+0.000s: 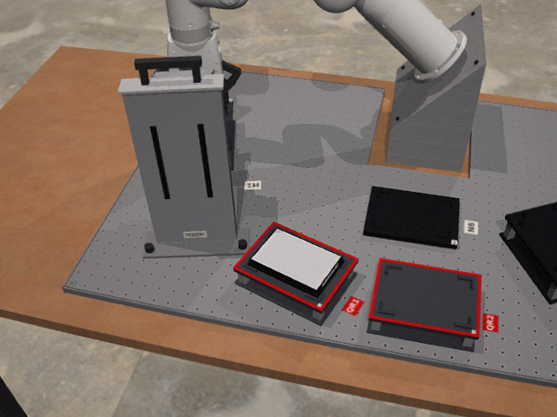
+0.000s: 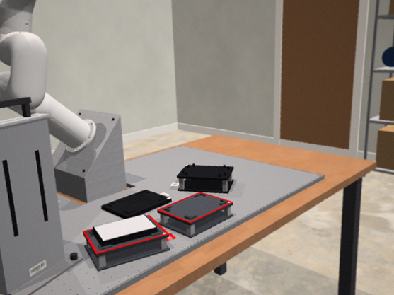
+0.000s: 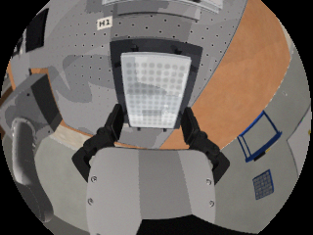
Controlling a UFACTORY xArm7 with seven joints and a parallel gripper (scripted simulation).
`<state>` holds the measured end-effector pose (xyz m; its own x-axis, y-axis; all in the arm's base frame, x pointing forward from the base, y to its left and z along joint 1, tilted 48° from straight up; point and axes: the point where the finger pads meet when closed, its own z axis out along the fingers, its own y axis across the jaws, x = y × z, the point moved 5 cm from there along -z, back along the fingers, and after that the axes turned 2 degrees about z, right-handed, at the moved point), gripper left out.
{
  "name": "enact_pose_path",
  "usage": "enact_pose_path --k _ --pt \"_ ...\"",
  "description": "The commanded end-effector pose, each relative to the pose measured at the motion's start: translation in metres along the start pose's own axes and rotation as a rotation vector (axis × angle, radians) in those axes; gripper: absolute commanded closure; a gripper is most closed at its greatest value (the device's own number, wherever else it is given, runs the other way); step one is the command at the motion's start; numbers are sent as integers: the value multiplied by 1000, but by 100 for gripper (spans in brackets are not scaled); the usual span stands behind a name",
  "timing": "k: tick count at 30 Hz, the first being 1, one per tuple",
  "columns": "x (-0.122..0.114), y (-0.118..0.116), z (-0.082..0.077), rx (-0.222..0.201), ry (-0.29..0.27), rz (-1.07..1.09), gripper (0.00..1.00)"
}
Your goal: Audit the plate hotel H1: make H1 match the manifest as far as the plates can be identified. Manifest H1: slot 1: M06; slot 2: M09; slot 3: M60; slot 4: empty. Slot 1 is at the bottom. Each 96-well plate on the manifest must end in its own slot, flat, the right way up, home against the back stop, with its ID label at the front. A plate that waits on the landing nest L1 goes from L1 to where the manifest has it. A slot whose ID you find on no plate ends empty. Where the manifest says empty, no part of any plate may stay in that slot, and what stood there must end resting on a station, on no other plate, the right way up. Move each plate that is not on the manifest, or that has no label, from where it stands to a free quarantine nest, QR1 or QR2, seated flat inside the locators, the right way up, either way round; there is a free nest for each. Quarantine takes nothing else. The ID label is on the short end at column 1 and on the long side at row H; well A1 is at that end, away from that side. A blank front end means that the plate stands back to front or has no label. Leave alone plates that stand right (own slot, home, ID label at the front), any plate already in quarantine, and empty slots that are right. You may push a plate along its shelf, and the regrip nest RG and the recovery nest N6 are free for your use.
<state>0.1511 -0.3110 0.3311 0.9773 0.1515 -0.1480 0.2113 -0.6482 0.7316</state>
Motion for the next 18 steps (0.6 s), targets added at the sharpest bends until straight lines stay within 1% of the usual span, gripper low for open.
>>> enact_pose_path --k 1,18 --pt "0 1 0 -3 1 0 0" --pt "0 1 8 -3 1 0 0"
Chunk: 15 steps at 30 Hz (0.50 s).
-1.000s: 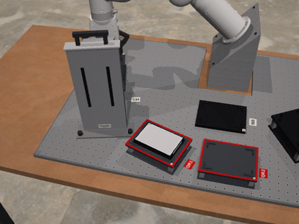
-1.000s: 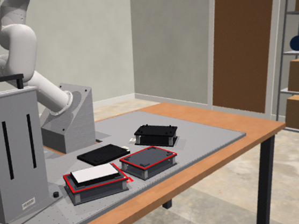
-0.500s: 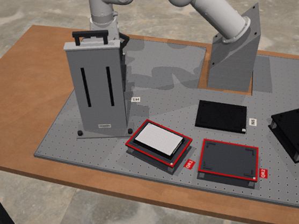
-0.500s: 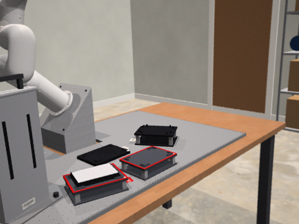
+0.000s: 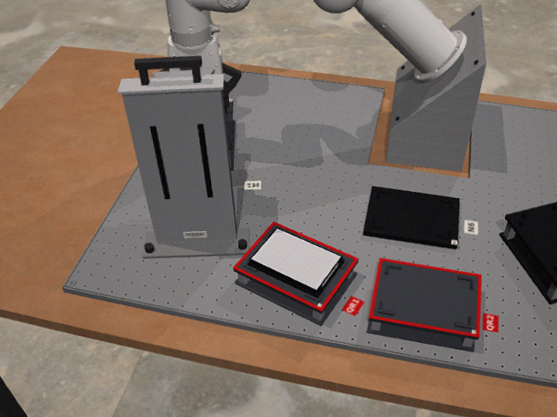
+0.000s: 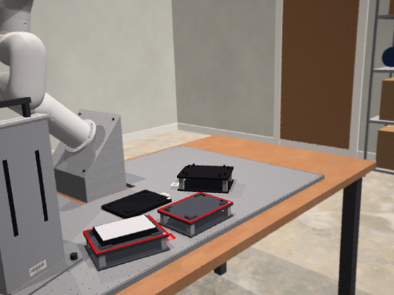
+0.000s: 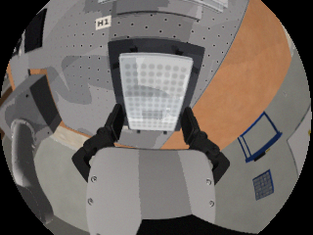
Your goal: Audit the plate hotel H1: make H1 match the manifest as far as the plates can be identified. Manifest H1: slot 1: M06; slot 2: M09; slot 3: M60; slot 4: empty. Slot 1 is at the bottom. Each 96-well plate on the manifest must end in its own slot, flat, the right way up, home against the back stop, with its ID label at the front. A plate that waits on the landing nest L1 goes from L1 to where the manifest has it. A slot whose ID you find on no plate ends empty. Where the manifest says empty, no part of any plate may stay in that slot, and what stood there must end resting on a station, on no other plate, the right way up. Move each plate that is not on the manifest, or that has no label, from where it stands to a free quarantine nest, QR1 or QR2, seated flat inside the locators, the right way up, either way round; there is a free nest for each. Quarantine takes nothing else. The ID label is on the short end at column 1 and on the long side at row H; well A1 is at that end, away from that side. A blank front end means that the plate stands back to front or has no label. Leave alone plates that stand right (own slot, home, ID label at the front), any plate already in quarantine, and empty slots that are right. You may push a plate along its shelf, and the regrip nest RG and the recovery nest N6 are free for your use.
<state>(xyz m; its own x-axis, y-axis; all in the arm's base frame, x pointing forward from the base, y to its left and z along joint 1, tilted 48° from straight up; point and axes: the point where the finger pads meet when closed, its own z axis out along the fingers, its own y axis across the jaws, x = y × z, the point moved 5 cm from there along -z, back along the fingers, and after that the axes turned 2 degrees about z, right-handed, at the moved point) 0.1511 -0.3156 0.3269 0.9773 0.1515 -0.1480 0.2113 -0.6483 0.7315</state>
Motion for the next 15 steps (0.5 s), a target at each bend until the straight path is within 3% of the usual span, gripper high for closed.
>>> enact_pose_path --k 1,15 --pt "0 1 2 -3 1 0 0" --pt "0 1 10 -3 1 0 0"
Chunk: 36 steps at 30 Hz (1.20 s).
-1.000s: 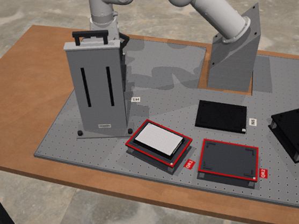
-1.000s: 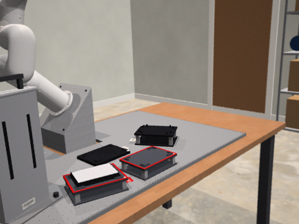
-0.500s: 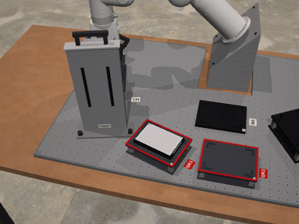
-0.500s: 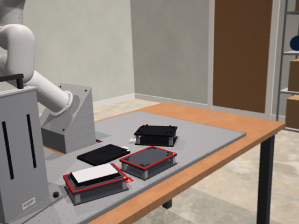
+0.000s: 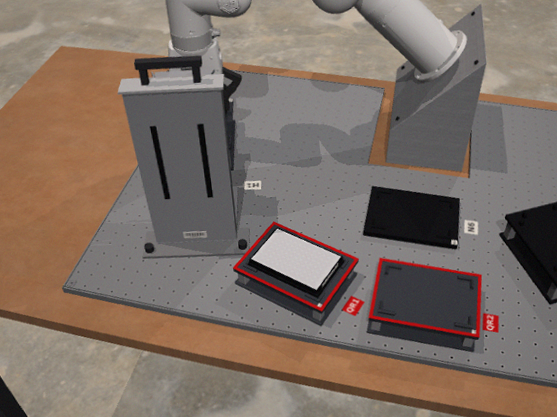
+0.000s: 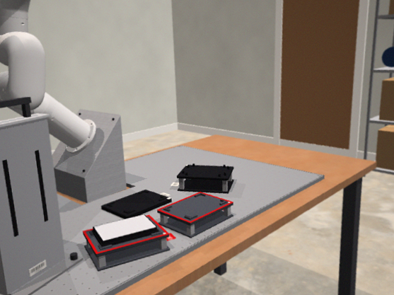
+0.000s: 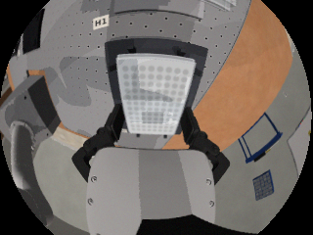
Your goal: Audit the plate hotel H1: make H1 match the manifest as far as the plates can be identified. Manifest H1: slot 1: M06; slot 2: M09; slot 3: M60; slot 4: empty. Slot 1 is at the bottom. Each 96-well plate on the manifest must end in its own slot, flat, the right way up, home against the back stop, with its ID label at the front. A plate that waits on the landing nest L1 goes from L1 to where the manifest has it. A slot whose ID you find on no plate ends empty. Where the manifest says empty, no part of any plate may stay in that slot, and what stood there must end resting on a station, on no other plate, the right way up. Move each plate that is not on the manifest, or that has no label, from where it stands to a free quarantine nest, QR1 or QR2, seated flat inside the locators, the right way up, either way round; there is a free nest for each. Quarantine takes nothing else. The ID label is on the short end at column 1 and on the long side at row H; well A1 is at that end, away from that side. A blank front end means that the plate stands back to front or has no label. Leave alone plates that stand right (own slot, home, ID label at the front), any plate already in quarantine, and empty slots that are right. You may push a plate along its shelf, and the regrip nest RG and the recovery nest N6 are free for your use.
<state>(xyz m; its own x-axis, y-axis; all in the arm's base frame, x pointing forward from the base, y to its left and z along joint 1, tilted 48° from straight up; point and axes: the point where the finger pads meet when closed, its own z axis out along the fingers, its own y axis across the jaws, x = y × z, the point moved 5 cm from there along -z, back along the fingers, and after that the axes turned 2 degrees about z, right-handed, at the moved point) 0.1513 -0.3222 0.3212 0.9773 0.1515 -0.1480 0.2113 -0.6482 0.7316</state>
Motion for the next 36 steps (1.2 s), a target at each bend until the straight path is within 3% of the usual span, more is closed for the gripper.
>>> enact_pose_path --k 1,25,26,36 --pt "0 1 2 -3 1 0 0" --pt "0 1 5 -3 1 0 0" --pt "0 1 4 -3 1 0 100" --pt "0 1 4 -2 1 0 100"
